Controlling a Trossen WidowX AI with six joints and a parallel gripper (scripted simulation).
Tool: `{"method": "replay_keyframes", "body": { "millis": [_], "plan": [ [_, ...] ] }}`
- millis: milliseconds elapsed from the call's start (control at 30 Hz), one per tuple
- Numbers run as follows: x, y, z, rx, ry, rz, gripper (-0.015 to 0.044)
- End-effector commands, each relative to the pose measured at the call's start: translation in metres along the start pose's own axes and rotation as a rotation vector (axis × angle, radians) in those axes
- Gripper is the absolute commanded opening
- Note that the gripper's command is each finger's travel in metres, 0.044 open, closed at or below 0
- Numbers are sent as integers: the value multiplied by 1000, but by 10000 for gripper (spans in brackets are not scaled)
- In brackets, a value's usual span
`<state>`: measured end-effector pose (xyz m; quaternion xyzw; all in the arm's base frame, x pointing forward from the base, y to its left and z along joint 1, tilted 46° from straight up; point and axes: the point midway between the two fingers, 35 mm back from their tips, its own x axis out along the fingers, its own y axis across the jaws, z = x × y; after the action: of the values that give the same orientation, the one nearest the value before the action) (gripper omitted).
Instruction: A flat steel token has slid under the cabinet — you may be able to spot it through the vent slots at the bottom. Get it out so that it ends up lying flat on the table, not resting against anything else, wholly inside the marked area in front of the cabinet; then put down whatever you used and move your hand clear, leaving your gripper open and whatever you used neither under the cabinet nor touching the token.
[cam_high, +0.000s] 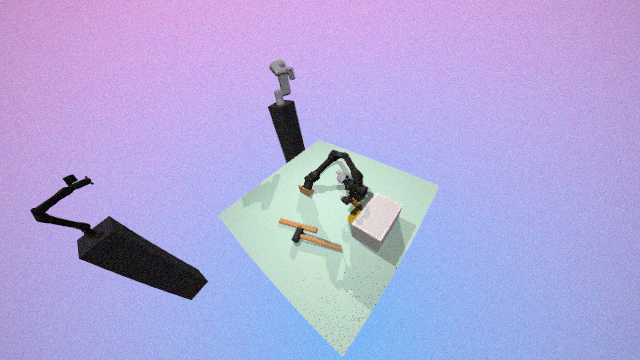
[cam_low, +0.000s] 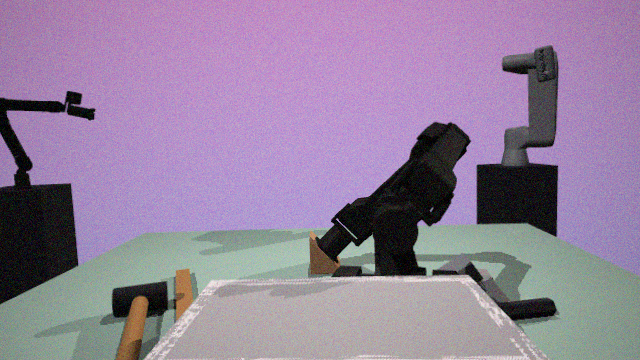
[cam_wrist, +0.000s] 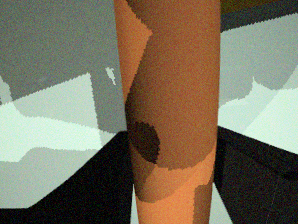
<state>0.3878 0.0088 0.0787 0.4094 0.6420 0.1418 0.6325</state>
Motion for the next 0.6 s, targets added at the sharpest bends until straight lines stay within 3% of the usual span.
{"method": "replay_keyframes", "body": {
  "millis": [0,567],
  "plan": [
    [1,-9,1,10,3,-6,0],
    [1,-9,-7,11,3,-6,0]
  ]
}}
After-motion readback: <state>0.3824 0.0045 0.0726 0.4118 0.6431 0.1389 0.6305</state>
